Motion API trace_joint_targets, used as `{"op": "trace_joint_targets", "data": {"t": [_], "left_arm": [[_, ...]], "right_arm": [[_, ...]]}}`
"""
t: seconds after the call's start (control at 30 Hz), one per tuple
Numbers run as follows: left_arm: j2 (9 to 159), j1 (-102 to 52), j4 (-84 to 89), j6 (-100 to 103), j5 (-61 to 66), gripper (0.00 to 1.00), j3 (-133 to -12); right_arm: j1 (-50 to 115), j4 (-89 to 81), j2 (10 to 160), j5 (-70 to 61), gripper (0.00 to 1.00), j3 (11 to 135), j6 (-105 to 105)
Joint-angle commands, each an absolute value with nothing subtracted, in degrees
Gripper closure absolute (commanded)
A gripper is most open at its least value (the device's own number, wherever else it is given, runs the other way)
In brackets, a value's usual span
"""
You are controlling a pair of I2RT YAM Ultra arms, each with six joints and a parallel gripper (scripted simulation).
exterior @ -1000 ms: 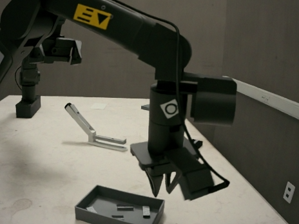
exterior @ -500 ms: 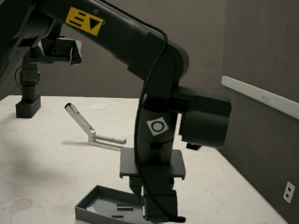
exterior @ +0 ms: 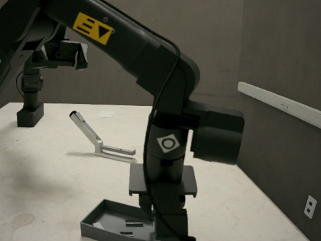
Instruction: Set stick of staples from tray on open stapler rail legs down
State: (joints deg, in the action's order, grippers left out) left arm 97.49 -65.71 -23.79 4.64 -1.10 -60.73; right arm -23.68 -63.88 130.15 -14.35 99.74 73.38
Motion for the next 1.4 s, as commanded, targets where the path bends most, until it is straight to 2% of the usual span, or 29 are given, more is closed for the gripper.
{"op": "trace_joint_targets", "data": {"t": [0.0, 1.37], "left_arm": [[97.0, -65.5, -24.3, 4.6, -1.0, 0.00, -60.7], [97.0, -65.5, -24.3, 4.6, -1.0, 0.00, -60.7]], "right_arm": [[-23.1, -62.1, 130.6, -14.7, 0.73, 98.6, 74.1], [-23.2, -60.8, 131.7, -14.7, 0.73, 98.4, 73.9]]}}
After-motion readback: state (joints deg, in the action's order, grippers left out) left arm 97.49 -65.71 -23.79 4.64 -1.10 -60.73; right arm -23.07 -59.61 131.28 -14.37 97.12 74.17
